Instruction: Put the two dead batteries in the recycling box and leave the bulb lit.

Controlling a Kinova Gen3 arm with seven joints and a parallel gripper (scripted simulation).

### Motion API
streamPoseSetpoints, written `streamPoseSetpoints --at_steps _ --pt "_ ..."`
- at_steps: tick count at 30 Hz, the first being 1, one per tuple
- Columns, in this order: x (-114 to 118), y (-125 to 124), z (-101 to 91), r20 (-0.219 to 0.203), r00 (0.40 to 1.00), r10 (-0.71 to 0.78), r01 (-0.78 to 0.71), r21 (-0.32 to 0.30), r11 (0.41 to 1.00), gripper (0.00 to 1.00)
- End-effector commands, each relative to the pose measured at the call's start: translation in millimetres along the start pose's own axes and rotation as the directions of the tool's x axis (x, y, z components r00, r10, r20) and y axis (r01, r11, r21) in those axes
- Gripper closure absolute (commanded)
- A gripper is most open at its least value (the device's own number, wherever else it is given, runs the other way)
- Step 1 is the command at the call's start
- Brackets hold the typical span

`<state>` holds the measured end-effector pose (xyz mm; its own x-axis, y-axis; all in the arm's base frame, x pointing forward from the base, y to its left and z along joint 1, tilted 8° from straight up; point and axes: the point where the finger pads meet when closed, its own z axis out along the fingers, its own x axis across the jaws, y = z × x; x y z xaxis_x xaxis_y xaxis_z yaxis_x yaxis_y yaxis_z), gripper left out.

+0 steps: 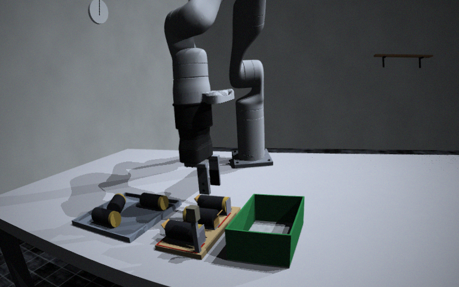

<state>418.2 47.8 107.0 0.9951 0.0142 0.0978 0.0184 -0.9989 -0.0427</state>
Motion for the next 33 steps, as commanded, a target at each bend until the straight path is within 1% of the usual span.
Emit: streamPoseSetpoints --at_steps 1,3,8,33 --pt "5.9 -7.3 -17.6 -0.022 1.0 -0.012 0.012 0.011 1.0 0.1" --pt "5.9 -7.3 -17.6 -0.022 1.0 -0.012 0.012 0.011 1.0 0.1" --pt "5.7 -7.2 -26.2 -0.022 1.0 -0.012 0.012 0.011 1.0 0.1" --pt "5.7 -7.2 -26.5 -0.022 1.0 -0.012 0.012 0.011 1.0 0.1"
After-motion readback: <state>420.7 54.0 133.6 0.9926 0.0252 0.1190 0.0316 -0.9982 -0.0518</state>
